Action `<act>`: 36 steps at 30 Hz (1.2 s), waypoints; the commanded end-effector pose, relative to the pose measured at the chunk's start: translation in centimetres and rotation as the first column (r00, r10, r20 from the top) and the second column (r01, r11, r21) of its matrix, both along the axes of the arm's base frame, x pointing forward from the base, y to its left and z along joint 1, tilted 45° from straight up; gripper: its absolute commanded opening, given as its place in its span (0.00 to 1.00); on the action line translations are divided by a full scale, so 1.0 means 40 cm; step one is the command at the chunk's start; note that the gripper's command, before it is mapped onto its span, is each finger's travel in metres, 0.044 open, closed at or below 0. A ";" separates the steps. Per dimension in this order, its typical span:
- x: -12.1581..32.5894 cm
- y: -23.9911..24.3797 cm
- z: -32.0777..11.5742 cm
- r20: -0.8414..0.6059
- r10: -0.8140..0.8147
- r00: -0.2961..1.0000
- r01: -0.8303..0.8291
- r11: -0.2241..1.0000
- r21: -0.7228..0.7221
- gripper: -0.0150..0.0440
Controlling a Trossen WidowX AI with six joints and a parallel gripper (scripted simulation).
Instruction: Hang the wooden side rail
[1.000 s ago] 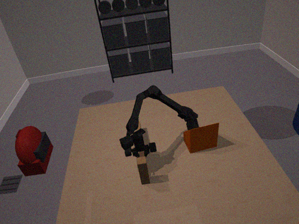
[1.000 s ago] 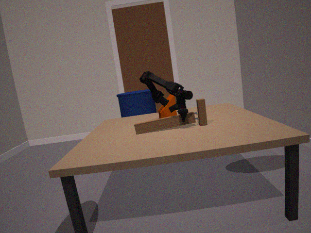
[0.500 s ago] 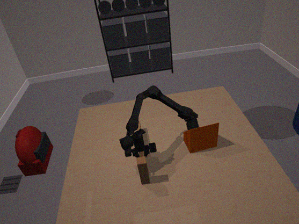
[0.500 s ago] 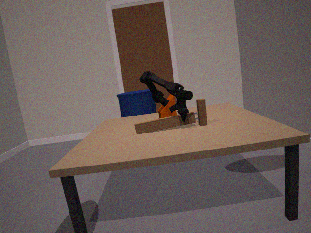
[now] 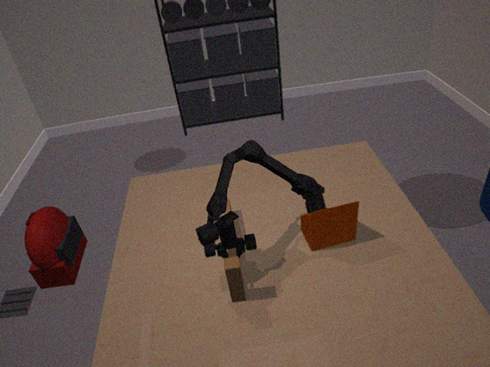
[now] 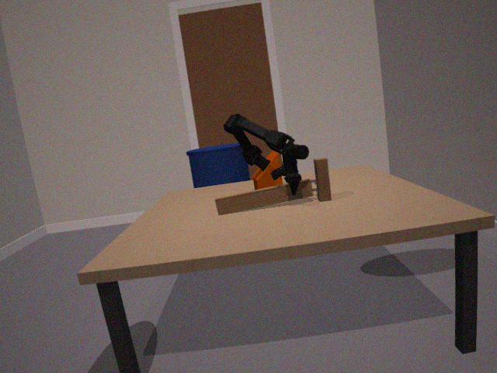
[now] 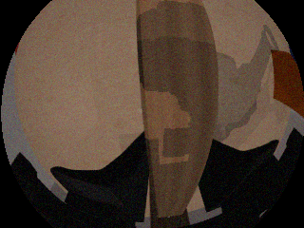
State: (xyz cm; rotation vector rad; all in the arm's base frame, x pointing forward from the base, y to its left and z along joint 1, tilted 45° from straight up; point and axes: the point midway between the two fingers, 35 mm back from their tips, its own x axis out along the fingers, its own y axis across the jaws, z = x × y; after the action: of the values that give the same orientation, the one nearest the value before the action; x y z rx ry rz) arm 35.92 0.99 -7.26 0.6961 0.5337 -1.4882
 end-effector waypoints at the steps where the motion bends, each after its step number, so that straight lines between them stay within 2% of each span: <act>1: -0.002 0.016 -0.002 0.003 0.012 1.000 -0.012 1.000 0.004 0.25; 36: 0.001 0.023 -0.007 0.003 0.012 1.000 -0.012 1.000 0.004 0.25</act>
State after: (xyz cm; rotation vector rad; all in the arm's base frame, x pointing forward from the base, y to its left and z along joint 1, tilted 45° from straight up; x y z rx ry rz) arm 35.93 1.23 -7.51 0.6951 0.5345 -1.4894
